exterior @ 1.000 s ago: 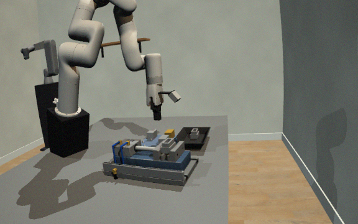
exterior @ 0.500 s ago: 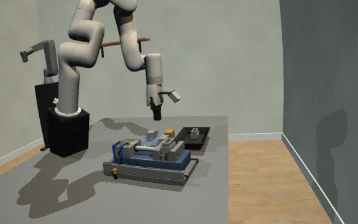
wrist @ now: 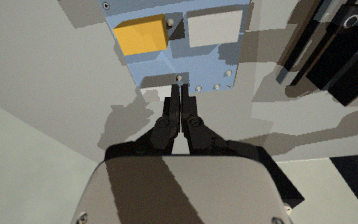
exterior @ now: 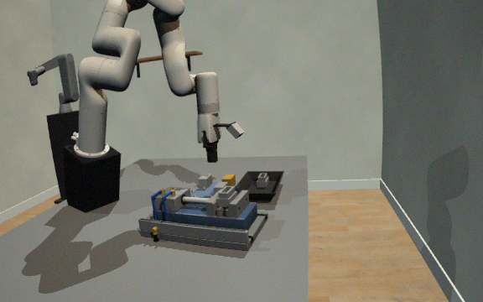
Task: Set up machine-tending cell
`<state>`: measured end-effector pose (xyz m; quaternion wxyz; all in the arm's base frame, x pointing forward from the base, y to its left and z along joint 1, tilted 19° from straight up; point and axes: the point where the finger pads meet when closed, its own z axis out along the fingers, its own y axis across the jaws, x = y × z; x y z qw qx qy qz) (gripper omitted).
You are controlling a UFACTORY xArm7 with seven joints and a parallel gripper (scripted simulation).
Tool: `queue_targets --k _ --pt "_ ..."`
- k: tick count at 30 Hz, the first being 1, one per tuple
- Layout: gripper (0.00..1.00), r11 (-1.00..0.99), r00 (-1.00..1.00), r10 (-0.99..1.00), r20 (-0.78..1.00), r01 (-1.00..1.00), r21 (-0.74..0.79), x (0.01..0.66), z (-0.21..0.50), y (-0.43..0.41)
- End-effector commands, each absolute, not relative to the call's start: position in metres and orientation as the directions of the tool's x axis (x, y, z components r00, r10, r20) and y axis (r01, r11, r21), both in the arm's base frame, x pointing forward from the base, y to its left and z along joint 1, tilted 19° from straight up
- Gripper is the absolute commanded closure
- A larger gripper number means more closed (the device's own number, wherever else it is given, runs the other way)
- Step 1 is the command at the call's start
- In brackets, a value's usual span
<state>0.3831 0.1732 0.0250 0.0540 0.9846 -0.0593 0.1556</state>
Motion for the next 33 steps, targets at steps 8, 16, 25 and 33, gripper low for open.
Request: queue_targets --k 8,16,25,33 --pt "1.0 -0.987 0.944 -0.1 0.314 -0.133 0.086 0.384 0.026 0.174" --pt "1.0 -0.987 0.944 -0.1 0.314 -0.133 0.086 0.383 0.028 0.174" --pt "1.0 -0.987 0.944 -0.1 0.314 -0.133 0.086 0.379 0.041 0.176" --pt "1.0 -0.987 0.944 -0.1 0.314 -0.133 0.086 0.374 0.056 0.178"
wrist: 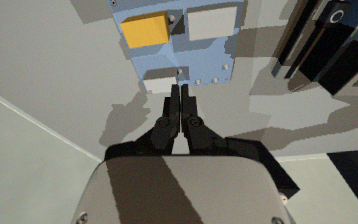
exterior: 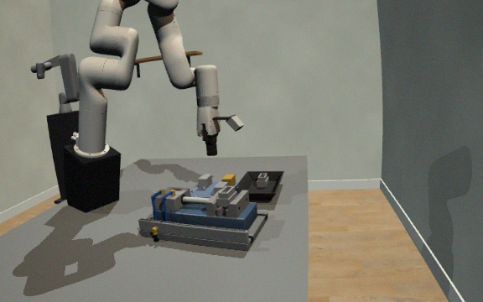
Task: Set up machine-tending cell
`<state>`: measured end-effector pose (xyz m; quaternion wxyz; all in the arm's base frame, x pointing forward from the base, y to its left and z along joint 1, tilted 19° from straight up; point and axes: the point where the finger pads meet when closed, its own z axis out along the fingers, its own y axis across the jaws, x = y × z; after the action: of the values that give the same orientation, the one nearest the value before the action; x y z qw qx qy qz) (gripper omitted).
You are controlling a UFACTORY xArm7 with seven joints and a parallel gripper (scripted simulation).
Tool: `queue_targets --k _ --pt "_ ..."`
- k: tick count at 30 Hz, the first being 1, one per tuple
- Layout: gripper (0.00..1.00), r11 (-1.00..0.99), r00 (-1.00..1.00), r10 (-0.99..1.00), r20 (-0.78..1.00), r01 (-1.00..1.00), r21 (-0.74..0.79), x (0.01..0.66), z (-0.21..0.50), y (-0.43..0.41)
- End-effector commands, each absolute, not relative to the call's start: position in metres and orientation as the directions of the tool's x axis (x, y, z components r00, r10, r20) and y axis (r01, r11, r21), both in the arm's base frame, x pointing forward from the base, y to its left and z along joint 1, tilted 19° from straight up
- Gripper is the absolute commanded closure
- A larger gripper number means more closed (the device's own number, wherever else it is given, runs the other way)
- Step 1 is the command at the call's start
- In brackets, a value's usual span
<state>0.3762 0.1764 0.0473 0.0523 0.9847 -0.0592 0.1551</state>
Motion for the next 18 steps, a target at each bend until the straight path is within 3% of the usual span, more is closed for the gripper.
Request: queue_targets --k 1,18 --pt "1.0 -0.987 0.944 -0.1 0.314 -0.133 0.086 0.373 0.059 0.178" --pt "1.0 -0.987 0.944 -0.1 0.314 -0.133 0.086 0.364 0.089 0.182"
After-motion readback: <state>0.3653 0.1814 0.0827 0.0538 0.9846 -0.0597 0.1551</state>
